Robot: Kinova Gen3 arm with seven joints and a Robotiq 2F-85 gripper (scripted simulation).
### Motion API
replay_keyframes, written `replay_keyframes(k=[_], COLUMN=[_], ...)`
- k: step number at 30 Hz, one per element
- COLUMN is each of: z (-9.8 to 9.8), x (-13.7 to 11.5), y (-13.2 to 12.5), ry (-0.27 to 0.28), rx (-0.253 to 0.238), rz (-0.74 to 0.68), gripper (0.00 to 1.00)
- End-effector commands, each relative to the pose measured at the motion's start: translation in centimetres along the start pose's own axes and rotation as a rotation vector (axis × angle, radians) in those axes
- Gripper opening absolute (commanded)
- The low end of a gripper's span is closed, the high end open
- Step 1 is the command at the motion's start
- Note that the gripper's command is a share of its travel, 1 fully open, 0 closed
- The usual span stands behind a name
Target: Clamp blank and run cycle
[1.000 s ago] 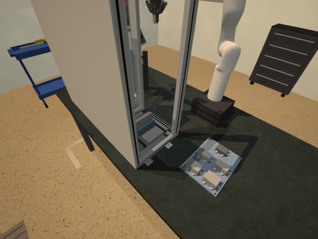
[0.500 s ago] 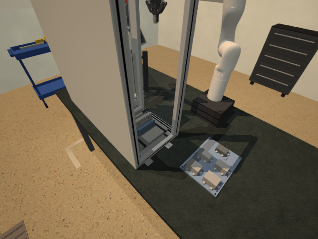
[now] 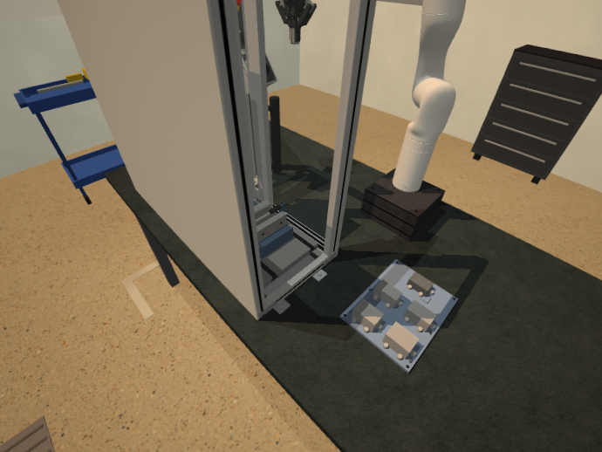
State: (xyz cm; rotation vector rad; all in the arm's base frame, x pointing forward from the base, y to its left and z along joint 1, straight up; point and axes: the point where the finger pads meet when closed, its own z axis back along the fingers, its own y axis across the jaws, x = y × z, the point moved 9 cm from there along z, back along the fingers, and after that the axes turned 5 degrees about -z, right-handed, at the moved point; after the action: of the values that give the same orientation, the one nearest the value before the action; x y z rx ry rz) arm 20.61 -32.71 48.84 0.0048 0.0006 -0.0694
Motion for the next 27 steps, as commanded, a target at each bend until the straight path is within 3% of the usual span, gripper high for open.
replay_keyframes(k=[1, 5, 17, 22, 27], z=[-0.1, -0.6, -0.6, -1.3, -1.3], x=[-0.1, -0.5, -0.5, -1.0, -1.0], y=[1.2, 5.9, 5.9, 11.9, 11.9], ry=[-0.001, -0.001, -0.001, -0.001, -0.001], rx=[-0.001, -0.001, -0.001, -0.001, -0.001], rz=[0.000, 0.000, 0.000, 0.000, 0.000], gripper=[0.10, 0.10, 0.10, 0.10, 0.10])
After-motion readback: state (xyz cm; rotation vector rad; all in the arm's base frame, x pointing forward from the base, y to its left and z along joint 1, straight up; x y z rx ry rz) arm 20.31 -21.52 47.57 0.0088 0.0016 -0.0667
